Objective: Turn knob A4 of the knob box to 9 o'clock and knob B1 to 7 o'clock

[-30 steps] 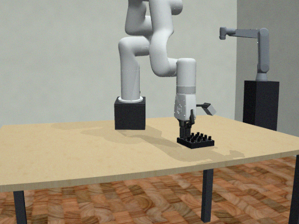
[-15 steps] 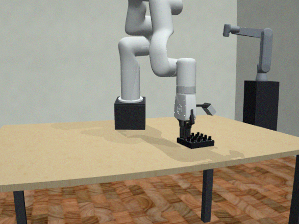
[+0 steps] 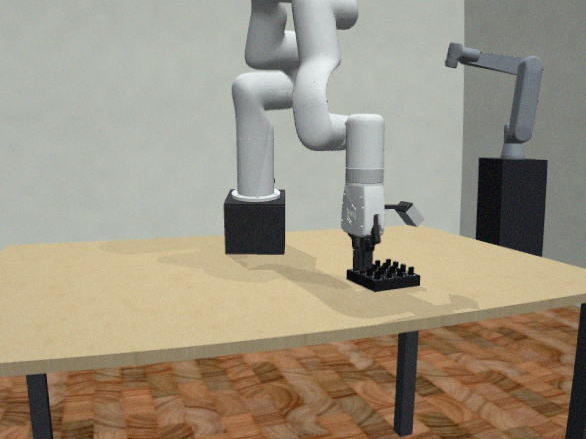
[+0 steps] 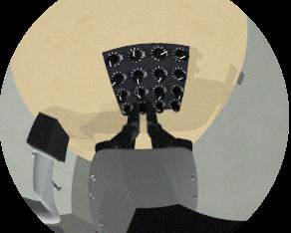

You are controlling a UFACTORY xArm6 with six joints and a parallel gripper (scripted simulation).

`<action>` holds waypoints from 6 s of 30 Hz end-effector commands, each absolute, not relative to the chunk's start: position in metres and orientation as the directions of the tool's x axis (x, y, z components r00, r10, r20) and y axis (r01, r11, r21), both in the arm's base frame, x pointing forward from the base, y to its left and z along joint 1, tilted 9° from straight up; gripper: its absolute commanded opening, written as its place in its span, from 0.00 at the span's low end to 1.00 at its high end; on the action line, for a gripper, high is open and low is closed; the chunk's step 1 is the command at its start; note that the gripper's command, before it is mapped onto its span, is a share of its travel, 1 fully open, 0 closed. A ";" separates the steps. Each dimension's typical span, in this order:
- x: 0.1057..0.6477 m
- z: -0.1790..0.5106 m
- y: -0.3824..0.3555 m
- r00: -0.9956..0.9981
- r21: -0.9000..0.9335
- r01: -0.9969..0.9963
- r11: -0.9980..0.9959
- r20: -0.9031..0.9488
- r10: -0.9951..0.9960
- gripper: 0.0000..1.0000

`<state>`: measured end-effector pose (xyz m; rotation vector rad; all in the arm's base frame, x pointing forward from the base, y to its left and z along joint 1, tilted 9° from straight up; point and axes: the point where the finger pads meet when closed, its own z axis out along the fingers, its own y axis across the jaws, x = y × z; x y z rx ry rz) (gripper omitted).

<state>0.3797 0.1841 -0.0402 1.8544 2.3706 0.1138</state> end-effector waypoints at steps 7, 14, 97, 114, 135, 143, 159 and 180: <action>0.381 -0.039 0.185 -0.237 0.142 0.960 0.242 -0.055 0.970 0.08; 0.381 -0.039 0.185 -0.237 0.142 0.960 0.242 -0.055 0.970 0.08; 0.381 -0.039 0.185 -0.918 0.038 0.366 0.930 -0.147 0.367 0.08; 0.381 -0.039 0.185 -0.989 -0.017 0.012 1.000 -0.151 0.009 0.08; 0.381 -0.039 0.185 -0.952 -0.059 -0.265 0.962 -0.140 -0.271 0.08; 0.381 -0.039 0.185 -0.942 -0.064 -0.301 0.952 -0.138 -0.307 0.08; 0.381 -0.039 0.185 -0.936 -0.067 -0.319 0.945 -0.136 -0.326 0.08; 0.381 -0.039 0.185 -0.936 -0.067 -0.319 0.945 -0.136 -0.326 0.19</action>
